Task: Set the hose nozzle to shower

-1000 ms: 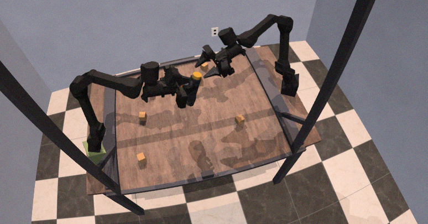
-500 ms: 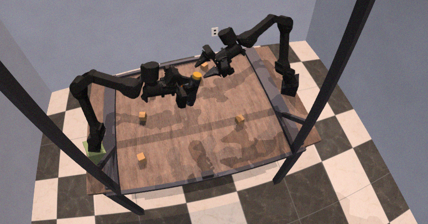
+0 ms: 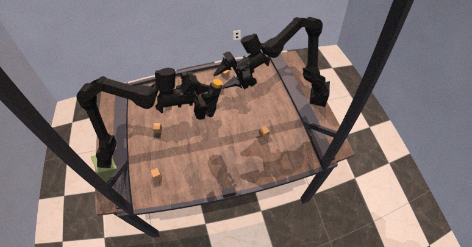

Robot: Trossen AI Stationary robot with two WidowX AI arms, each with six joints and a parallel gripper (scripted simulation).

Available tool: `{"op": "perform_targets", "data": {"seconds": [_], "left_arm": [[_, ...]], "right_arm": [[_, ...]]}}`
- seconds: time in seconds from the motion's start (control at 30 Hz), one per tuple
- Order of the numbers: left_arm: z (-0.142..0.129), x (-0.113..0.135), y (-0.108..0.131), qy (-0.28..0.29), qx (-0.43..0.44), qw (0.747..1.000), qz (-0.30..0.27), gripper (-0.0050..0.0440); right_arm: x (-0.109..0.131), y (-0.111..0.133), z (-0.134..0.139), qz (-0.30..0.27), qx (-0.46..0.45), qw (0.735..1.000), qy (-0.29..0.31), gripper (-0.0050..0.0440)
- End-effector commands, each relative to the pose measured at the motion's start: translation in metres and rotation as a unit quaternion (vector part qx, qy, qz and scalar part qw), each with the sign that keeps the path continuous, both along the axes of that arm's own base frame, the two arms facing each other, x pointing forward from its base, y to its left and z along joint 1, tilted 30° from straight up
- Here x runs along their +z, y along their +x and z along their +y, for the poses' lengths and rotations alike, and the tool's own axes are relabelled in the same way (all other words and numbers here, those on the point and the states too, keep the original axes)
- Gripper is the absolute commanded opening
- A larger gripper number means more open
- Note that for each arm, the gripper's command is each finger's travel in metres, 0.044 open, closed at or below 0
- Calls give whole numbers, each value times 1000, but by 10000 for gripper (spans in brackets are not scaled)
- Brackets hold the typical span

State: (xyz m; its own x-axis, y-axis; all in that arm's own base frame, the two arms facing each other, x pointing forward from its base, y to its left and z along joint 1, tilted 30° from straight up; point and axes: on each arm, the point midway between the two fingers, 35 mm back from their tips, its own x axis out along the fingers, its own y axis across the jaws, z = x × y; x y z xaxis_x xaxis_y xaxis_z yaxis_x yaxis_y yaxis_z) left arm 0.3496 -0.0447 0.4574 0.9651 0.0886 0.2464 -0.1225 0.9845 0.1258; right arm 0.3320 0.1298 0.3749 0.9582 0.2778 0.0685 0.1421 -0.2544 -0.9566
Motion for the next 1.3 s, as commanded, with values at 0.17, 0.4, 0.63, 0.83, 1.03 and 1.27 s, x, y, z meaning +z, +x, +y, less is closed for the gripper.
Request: {"op": "perform_targets", "data": {"seconds": [0.17, 0.4, 0.63, 0.83, 1.03, 1.27], "left_arm": [[2, 16, -10, -3, -2, 1000, -22, 170], [2, 16, -10, -3, -2, 1000, -22, 170], [2, 16, -10, -3, -2, 1000, -22, 170], [2, 16, -10, -3, -2, 1000, -22, 170], [2, 16, -10, -3, -2, 1000, -22, 170], [2, 16, -10, -3, -2, 1000, -22, 170]], "right_arm": [[-14, 15, 0, -72, 27, 997, 29, 408], [-25, 15, -4, -114, 40, 992, 39, 408], [-41, 8, -12, -170, 58, 983, 44, 408], [-39, 3, -14, -192, 64, 978, 47, 408], [-46, 7, -13, -174, 60, 982, 43, 408], [-42, 15, -9, -175, 60, 982, 44, 408]]}}
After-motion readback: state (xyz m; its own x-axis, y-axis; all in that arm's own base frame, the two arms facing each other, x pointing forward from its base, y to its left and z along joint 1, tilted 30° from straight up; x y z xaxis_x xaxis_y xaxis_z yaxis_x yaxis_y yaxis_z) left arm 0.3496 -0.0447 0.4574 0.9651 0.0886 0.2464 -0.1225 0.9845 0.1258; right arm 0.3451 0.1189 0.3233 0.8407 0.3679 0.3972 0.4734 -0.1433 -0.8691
